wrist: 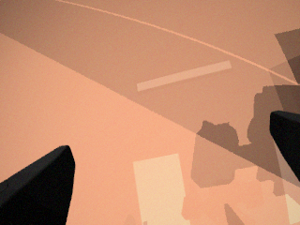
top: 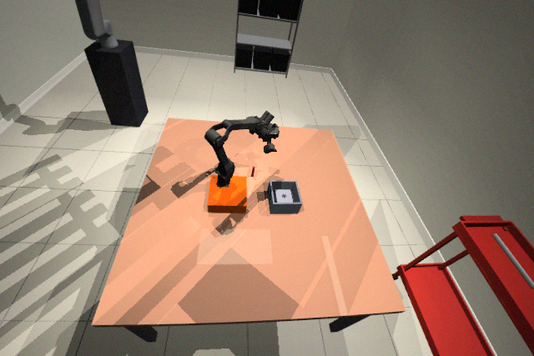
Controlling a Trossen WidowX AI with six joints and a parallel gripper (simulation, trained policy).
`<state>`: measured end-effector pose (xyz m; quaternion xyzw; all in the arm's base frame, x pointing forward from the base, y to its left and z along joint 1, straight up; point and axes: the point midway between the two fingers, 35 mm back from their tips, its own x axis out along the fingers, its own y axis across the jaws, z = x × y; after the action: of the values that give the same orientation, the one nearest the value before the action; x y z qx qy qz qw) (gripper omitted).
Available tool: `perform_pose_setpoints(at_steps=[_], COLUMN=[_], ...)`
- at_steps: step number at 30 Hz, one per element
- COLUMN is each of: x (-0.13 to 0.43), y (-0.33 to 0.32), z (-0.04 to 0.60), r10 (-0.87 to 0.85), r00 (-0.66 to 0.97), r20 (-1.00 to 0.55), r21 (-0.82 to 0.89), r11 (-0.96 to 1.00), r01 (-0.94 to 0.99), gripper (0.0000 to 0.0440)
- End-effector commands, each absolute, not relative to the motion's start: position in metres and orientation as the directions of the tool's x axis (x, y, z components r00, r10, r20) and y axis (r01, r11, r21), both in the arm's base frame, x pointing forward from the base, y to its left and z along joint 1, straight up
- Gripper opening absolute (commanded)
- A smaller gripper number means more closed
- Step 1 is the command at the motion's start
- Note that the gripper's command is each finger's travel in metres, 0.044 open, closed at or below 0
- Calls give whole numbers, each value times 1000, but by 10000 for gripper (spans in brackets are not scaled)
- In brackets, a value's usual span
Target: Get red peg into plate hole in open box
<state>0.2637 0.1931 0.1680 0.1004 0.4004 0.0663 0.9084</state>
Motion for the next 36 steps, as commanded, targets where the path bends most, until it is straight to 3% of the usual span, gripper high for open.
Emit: perform_pose_setpoints(at_steps=[1, 19, 36], x=[258, 208, 187], y=[185, 130, 120], z=[154, 90, 29], r10=[169, -47, -80], r00=[625, 272, 129], r20=[-762, -961, -988], r21=[239, 105, 39], r11=[971, 849, 687], r01=[29, 518, 725], gripper=[440, 440, 440])
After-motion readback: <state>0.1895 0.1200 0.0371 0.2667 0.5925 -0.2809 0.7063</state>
